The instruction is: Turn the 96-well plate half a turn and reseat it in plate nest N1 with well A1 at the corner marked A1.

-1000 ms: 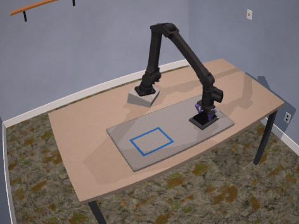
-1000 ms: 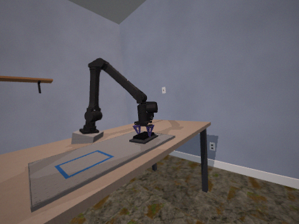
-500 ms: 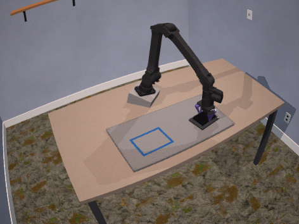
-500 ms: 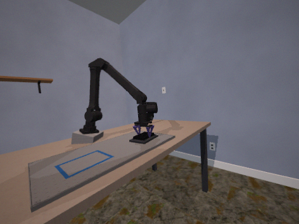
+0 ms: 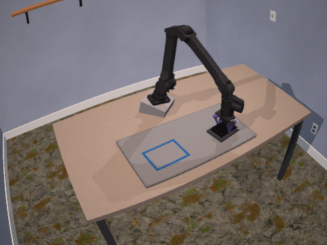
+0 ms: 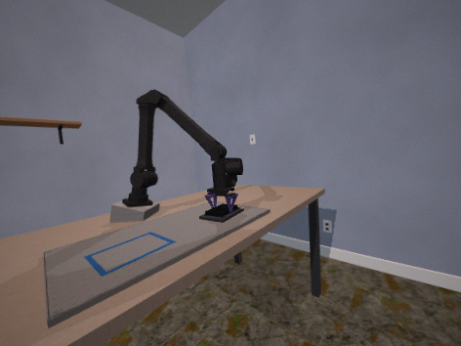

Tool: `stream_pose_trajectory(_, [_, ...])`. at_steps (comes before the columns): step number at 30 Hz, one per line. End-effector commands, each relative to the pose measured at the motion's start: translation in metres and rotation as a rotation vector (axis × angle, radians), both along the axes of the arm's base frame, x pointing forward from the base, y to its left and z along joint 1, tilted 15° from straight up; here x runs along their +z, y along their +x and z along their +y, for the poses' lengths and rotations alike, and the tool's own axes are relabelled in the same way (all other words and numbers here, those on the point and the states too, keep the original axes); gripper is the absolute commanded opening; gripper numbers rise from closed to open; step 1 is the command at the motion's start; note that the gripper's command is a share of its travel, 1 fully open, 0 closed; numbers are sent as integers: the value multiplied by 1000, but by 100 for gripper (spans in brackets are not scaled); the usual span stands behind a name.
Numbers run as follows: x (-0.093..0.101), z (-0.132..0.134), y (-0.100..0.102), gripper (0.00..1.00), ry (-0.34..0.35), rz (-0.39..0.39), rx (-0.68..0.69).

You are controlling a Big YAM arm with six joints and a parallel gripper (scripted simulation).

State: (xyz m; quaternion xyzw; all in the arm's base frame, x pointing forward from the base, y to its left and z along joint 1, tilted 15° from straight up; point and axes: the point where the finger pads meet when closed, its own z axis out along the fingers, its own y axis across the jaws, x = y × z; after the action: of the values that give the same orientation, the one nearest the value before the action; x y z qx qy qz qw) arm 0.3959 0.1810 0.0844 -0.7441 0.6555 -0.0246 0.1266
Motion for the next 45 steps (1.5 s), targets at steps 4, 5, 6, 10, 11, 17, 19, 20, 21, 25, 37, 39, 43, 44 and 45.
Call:
stream_pose_trajectory(4, [15, 5, 11, 100, 17, -39, -1])
stream_pose_trajectory(5, [15, 5, 11, 100, 17, -39, -1])
stream_pose_trajectory(6, [15, 5, 11, 100, 17, -39, -1])
stream_pose_trajectory(10, [15, 5, 11, 100, 17, -39, -1])
stream_pose_trajectory(11, [15, 5, 11, 100, 17, -39, -1])
stream_pose_trajectory(17, [15, 5, 11, 100, 17, -39, -1])
stream_pose_trajectory(19, [15, 5, 11, 100, 17, -39, -1])
stream_pose_trajectory(20, [15, 5, 11, 100, 17, -39, -1])
stream_pose_trajectory(21, [15, 5, 11, 100, 17, -39, -1])
stream_pose_trajectory(25, [40, 7, 16, 100, 29, -67, -5])
stream_pose_trajectory(37, [28, -6, -7, 100, -6, 9, 4])
stream_pose_trajectory(39, [28, -6, -7, 100, -6, 9, 4])
stream_pose_trajectory(43, [28, -6, -7, 100, -6, 9, 4])
stream_pose_trajectory(44, [28, -6, -7, 100, -6, 9, 4])
stream_pose_trajectory(45, [28, -6, -7, 100, -6, 9, 4])
